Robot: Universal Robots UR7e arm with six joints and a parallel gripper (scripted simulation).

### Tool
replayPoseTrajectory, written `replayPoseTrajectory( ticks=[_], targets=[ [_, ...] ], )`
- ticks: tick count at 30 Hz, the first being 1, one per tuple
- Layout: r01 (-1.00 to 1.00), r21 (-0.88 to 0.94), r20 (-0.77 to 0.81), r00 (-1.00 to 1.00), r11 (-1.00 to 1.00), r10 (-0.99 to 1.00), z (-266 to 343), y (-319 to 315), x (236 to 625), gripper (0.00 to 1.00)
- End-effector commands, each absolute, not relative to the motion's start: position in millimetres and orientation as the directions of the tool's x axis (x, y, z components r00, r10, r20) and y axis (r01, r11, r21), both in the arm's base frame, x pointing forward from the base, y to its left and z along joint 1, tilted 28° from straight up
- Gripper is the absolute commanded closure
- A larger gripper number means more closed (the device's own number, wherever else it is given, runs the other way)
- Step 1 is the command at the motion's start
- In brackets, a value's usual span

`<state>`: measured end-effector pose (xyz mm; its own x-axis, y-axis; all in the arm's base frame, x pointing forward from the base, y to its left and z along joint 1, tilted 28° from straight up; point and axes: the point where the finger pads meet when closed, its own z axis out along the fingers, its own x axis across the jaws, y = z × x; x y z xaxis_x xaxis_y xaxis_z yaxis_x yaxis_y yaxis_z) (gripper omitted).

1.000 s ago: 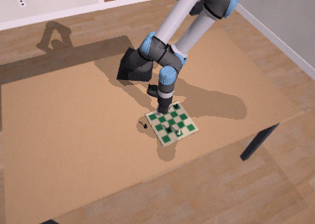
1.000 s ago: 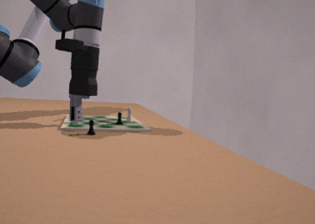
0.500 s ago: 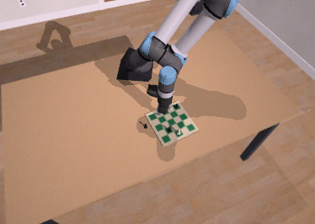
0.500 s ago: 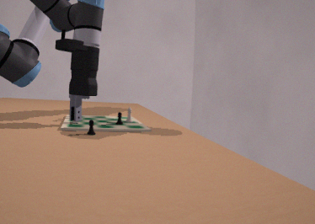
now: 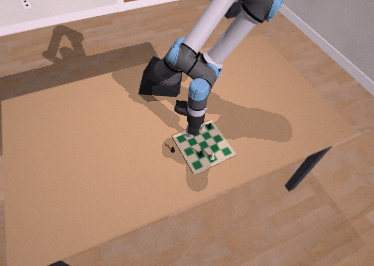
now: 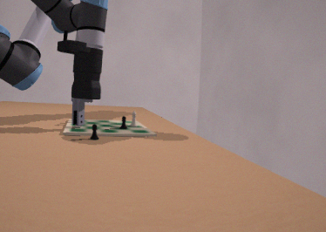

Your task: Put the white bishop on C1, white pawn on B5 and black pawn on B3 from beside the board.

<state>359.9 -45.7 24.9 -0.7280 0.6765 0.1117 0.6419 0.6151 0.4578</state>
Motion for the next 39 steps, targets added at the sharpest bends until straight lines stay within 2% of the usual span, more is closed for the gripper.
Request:
replayPoseTrajectory(
  ticks=[1,4,5,7,8,12,13,15,16,18,19,39],
  targets=[
    [0.642,0.458,0.111,-0.728,0.615,0.677,25,-46,360,1.00],
    [0.642,0.458,0.111,-0.728,0.615,0.677,25,-46,360,1.00],
    [0.642,0.458,0.111,-0.728,0.615,0.677,25,-46,360,0.86],
    [0.642,0.458,0.111,-0.728,0.615,0.677,25,-46,360,0.86],
    [0.642,0.458,0.111,-0.728,0.615,0.677,25,-46,360,0.73],
    [0.642,0.458,0.111,-0.728,0.615,0.677,25,-46,360,0.73],
    [0.642,0.458,0.111,-0.728,0.615,0.677,25,-46,360,0.59],
    [0.642,0.458,0.111,-0.728,0.615,0.677,25,-46,360,0.59],
    [0.642,0.458,0.111,-0.728,0.615,0.677,25,-46,360,0.46],
    [0.642,0.458,0.111,-0.728,0.615,0.677,25,-46,360,0.46],
    [0.642,0.458,0.111,-0.728,0.615,0.677,25,-46,360,0.32],
    [0.642,0.458,0.111,-0.728,0.615,0.677,36,-51,357,0.32]
  ],
)
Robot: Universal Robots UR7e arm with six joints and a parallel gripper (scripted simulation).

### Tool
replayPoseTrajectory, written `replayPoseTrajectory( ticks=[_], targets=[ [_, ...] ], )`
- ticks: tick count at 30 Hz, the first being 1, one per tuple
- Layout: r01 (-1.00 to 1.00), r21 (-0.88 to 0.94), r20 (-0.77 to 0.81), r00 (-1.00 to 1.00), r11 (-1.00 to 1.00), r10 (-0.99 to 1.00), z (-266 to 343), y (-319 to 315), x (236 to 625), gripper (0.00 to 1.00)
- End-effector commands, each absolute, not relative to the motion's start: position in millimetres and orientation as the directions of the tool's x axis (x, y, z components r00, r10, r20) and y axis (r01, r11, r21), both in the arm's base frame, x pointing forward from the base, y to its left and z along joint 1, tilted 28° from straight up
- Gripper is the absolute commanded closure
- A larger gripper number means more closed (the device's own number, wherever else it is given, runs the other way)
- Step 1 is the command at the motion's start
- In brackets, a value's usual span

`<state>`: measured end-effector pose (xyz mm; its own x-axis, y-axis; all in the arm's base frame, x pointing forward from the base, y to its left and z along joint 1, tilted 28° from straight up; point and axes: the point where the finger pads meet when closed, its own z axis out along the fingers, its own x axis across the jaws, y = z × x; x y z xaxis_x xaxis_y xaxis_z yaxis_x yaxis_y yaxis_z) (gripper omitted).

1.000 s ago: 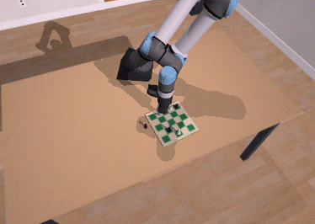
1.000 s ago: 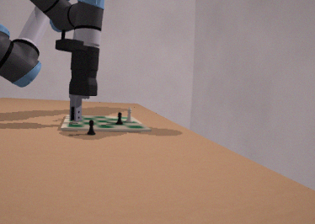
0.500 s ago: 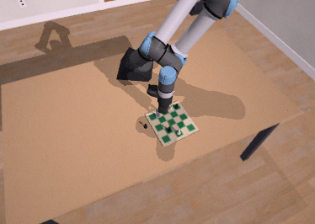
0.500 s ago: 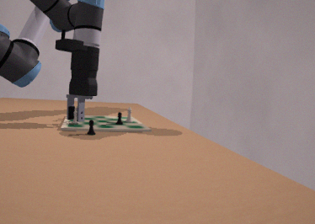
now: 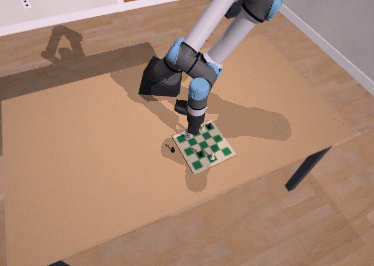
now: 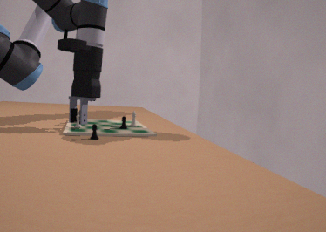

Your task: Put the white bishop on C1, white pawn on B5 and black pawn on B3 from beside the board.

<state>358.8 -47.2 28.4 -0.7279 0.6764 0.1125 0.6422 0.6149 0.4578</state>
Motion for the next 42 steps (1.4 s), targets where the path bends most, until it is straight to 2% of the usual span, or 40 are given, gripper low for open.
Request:
replayPoseTrajectory(
  ticks=[1,18,28,29,42],
  targets=[
    [0.642,0.458,0.111,-0.728,0.615,0.677,39,-53,356,0.32],
    [0.642,0.458,0.111,-0.728,0.615,0.677,97,-79,341,0.32],
    [0.642,0.458,0.111,-0.728,0.615,0.677,105,-82,338,0.32],
    [0.642,0.458,0.111,-0.728,0.615,0.677,105,-82,338,0.00],
    [0.642,0.458,0.111,-0.728,0.615,0.677,105,-82,338,0.00]
  ],
)
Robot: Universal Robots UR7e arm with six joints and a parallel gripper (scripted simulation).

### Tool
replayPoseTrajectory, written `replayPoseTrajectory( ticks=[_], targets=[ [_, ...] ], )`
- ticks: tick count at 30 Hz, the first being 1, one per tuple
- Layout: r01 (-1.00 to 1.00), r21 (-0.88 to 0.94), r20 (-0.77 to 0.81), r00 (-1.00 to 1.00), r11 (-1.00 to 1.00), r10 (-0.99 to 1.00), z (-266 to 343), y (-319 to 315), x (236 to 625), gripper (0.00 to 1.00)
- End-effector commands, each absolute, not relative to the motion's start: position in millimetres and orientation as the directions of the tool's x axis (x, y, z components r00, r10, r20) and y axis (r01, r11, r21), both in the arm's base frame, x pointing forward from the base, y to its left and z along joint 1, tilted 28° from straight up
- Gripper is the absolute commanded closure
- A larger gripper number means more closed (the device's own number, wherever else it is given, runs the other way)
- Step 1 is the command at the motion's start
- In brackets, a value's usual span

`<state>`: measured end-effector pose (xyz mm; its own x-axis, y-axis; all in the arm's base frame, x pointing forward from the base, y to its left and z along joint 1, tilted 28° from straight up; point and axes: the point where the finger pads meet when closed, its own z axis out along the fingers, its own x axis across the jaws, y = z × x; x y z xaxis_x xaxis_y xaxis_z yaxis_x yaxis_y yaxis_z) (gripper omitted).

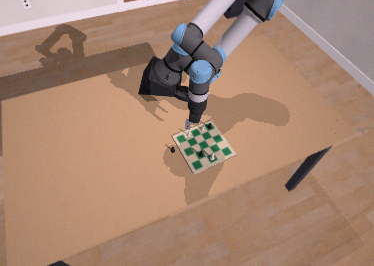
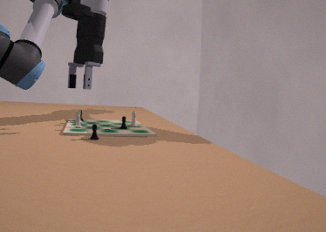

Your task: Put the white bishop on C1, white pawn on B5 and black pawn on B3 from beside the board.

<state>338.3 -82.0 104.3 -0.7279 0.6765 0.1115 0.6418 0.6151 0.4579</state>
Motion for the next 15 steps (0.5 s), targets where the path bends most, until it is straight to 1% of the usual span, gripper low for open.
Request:
replayPoseTrajectory(
  ticks=[1,9,15],
  targets=[
    [0.642,0.458,0.111,-0.728,0.615,0.677,105,-82,338,0.00],
    [0.647,0.457,0.114,-0.723,0.610,0.681,104,-84,339,0.00],
    [0.704,0.446,0.151,-0.667,0.552,0.729,98,-105,351,0.00]
  ],
)
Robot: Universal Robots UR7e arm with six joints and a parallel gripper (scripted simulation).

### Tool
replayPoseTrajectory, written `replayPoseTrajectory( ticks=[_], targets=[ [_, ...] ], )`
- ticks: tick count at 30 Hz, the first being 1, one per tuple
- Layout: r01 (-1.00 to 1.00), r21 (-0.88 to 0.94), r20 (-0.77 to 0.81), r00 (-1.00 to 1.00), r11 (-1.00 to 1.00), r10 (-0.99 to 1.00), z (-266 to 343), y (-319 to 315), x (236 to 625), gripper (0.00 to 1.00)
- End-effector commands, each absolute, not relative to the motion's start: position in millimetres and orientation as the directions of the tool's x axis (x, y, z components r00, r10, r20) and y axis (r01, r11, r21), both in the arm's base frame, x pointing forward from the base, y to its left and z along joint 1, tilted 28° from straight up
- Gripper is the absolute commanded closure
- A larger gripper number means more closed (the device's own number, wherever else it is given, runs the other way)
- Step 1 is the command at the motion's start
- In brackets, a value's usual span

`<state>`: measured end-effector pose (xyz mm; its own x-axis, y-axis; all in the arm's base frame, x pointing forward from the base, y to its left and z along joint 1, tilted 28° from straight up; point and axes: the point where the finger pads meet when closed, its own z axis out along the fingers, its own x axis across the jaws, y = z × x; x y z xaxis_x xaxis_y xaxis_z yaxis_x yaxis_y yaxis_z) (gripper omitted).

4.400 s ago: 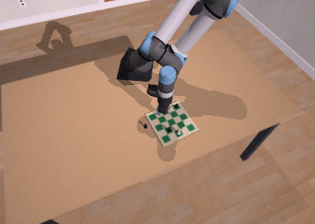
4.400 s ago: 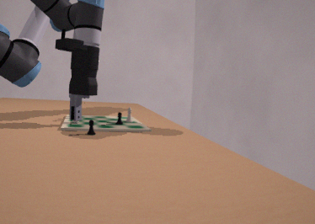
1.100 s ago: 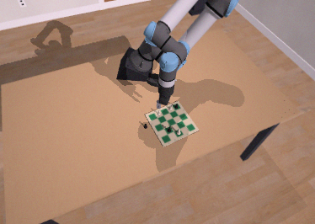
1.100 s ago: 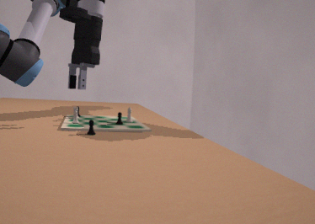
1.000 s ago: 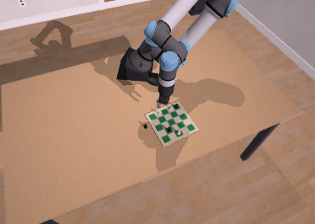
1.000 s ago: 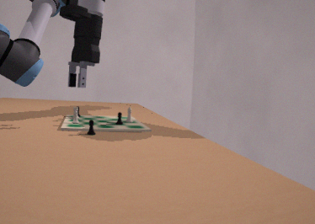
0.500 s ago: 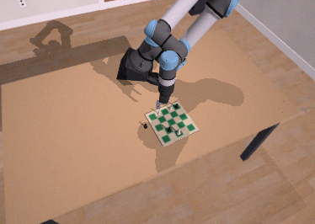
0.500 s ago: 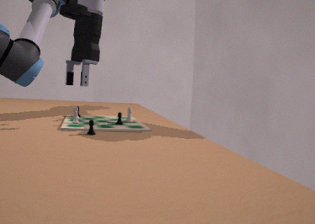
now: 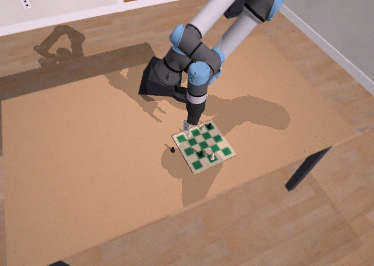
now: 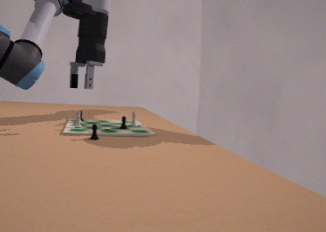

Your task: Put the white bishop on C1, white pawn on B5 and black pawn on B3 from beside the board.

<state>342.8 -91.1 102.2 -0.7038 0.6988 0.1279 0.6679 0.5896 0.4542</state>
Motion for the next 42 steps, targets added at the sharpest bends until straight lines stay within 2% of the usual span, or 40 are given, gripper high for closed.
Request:
replayPoseTrajectory(
  ticks=[1,9,15,16,42],
  targets=[
    [0.704,0.446,0.151,-0.667,0.552,0.729,98,-105,351,0.00],
    [0.831,0.404,0.243,-0.502,0.384,0.830,71,-160,378,0.00],
    [0.852,0.392,0.261,-0.464,0.346,0.847,63,-171,384,0.00],
    [0.852,0.392,0.261,-0.464,0.346,0.847,63,-171,384,0.32],
    [0.852,0.392,0.261,-0.464,0.346,0.847,63,-171,384,0.32]
  ],
)
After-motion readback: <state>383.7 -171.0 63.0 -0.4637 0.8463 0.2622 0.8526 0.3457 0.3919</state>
